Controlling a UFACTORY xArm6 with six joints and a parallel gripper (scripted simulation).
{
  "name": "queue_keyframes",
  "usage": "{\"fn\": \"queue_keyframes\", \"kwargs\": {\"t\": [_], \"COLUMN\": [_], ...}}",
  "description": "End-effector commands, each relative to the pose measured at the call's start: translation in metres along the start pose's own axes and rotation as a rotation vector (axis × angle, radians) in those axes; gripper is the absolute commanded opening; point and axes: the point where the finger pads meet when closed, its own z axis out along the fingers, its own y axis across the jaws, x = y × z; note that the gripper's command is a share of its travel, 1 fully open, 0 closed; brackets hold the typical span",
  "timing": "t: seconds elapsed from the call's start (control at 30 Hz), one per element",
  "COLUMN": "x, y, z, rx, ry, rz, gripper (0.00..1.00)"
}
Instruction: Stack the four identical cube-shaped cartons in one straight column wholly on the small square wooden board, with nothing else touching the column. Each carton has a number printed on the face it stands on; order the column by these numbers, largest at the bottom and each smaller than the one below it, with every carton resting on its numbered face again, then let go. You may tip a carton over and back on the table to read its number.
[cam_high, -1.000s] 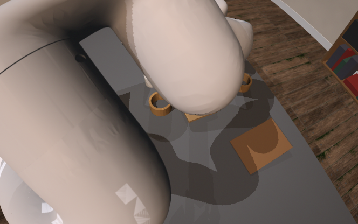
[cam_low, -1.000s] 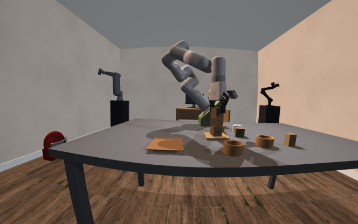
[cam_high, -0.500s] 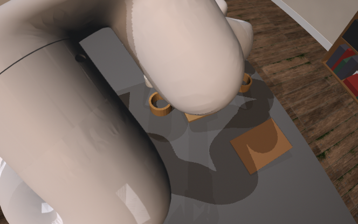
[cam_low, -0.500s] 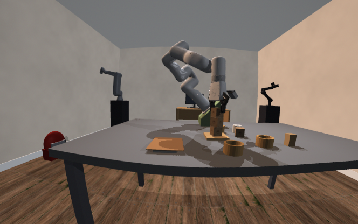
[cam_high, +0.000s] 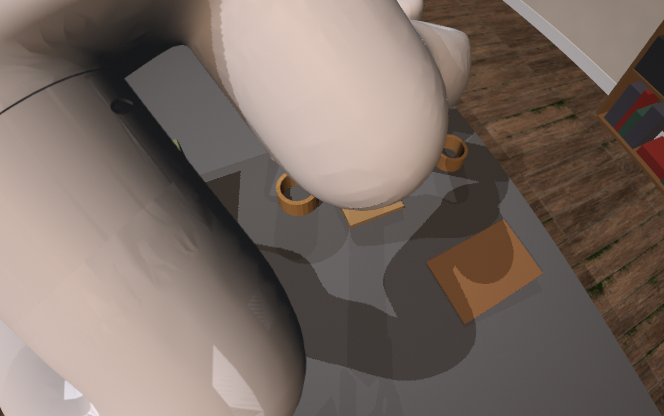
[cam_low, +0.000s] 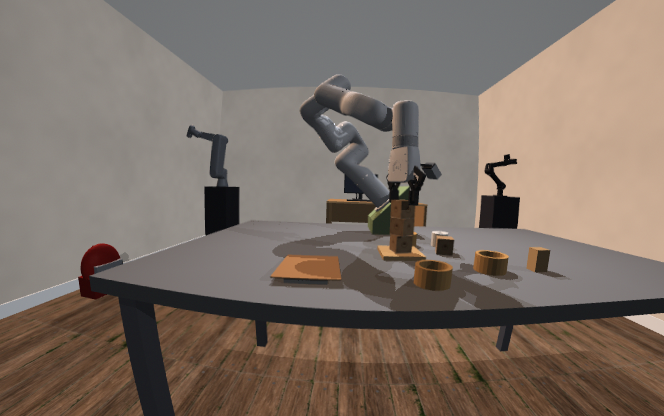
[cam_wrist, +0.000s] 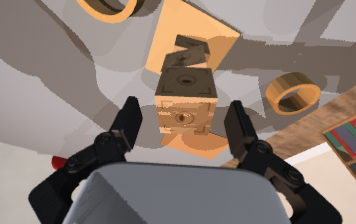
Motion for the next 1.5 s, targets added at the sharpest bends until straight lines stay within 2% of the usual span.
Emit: {"fn": "queue_keyframes", "kwargs": {"t": [0.0, 1.47], "x": [-0.0003, -0.0002], "y": [0.0009, 0.0007], "z": [-0.0457, -0.0503], "rx": [-0.007, -0.007], "ry": [0.001, 0.002], "rz": [0.002, 0.002], "gripper": [1.0, 1.0]}}
